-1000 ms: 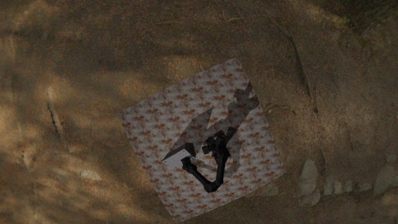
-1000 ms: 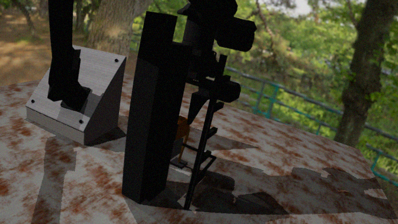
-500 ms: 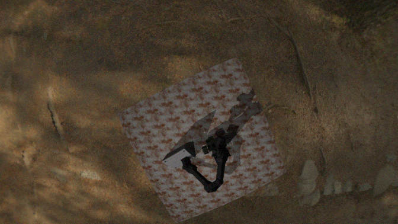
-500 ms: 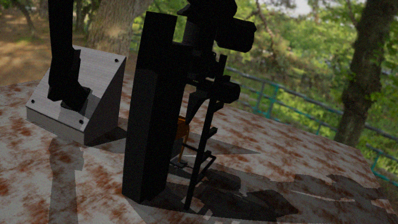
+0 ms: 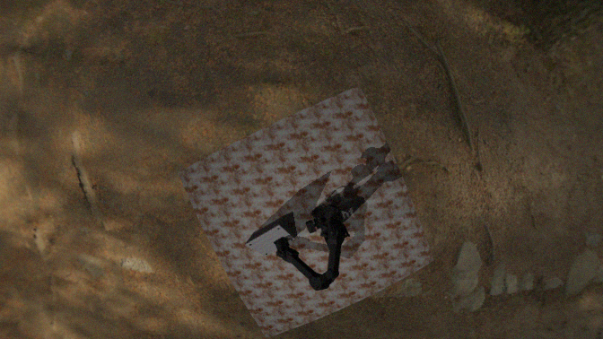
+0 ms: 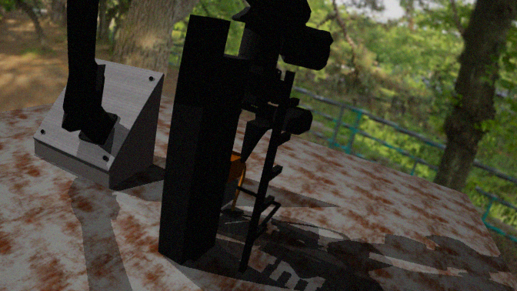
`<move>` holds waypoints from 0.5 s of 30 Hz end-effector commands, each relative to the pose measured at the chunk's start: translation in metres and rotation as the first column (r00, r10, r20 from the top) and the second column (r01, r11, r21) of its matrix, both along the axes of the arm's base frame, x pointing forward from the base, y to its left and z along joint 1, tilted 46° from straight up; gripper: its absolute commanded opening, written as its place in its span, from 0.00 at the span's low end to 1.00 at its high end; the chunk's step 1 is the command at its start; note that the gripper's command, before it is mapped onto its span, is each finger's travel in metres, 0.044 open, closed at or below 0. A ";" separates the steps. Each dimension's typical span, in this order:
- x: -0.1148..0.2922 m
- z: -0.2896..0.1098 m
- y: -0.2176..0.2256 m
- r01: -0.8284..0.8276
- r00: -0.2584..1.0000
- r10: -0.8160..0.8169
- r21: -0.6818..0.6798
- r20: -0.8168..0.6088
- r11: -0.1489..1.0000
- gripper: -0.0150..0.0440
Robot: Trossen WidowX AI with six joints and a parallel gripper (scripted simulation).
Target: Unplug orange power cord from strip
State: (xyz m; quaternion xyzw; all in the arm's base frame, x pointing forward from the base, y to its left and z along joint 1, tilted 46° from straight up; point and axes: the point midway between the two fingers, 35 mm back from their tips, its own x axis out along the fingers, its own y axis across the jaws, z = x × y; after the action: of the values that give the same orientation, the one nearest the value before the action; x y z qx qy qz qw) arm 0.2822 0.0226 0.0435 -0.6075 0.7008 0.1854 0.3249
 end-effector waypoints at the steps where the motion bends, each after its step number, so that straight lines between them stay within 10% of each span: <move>1: 0.007 -0.011 0.015 -0.004 1.000 0.004 0.030 0.010 1.000 0.25; 15: 0.012 -0.024 0.032 -0.006 1.000 0.006 0.030 0.008 1.000 0.25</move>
State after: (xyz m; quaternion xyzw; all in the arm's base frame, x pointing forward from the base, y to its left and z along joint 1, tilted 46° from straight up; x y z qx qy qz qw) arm 0.2906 0.0392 0.0262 -0.6012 0.7025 0.1853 0.3327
